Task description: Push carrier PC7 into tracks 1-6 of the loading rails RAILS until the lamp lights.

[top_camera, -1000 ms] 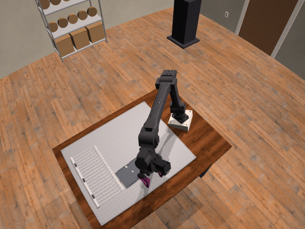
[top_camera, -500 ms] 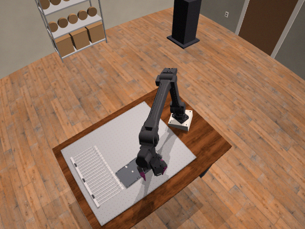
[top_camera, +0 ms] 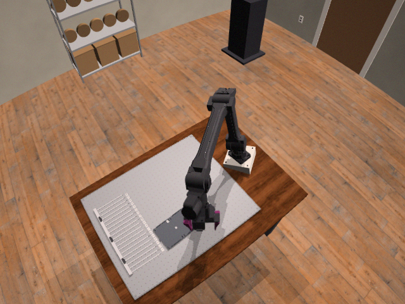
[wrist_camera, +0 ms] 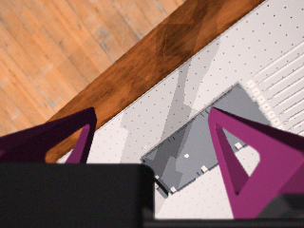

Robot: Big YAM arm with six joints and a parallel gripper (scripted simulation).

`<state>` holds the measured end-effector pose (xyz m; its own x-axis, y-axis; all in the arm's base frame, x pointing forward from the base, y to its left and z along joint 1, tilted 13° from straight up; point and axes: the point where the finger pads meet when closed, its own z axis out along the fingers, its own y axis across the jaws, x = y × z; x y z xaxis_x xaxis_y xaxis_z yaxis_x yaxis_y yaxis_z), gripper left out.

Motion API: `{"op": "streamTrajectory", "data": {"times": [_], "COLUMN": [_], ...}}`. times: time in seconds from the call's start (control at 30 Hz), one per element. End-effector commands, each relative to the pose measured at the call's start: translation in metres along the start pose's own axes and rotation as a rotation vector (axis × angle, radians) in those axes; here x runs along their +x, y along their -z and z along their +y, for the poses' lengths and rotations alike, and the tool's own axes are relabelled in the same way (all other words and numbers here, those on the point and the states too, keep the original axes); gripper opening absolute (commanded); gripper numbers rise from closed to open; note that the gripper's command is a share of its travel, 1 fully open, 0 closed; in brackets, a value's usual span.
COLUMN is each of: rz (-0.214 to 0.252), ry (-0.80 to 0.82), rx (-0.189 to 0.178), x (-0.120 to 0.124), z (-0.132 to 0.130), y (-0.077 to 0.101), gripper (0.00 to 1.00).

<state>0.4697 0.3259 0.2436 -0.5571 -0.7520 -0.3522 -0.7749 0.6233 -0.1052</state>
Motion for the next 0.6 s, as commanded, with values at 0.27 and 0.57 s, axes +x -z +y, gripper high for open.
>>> {"op": "streamTrajectory", "data": {"times": [0.27,0.57], "rz": [-0.006,0.039], "ry": [-0.373,-0.621], "rx": [0.038,0.065], "x": [0.025,0.052], "z": [-0.013,-0.013], "y": [0.01,0.002], "gripper": [1.0,1.0]}}
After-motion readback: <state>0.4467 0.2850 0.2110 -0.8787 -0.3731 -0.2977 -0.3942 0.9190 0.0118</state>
